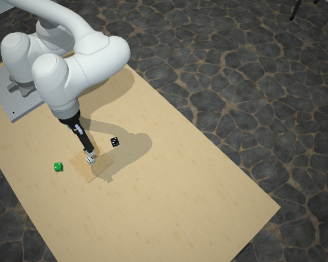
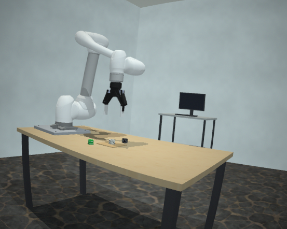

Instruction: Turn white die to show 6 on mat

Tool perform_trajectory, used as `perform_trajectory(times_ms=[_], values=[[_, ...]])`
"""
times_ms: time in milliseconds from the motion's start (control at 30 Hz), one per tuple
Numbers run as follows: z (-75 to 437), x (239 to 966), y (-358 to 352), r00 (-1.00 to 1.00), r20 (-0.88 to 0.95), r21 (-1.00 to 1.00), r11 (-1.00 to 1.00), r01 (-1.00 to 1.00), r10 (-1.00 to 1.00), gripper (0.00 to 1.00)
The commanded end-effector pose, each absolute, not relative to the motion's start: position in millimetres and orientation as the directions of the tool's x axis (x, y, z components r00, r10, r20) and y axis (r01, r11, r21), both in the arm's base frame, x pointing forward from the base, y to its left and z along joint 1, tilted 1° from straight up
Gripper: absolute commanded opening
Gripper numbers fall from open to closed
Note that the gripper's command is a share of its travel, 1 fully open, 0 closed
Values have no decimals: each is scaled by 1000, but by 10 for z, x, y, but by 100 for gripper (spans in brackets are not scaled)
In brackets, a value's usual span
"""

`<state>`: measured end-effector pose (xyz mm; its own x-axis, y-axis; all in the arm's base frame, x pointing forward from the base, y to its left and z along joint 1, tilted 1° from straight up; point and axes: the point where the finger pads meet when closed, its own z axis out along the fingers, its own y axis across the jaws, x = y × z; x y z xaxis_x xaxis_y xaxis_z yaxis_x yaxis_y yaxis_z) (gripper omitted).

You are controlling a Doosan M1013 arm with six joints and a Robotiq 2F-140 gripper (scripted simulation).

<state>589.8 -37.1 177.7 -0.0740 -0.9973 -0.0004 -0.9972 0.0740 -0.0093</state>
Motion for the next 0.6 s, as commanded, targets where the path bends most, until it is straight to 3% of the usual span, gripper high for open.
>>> perform_trajectory(times_ms=[0, 567], values=[[1809, 5898, -370, -74, -1, -9, 74, -997, -997, 100], [1826, 5898, -370, -74, -1, -9, 74, -997, -997, 100]])
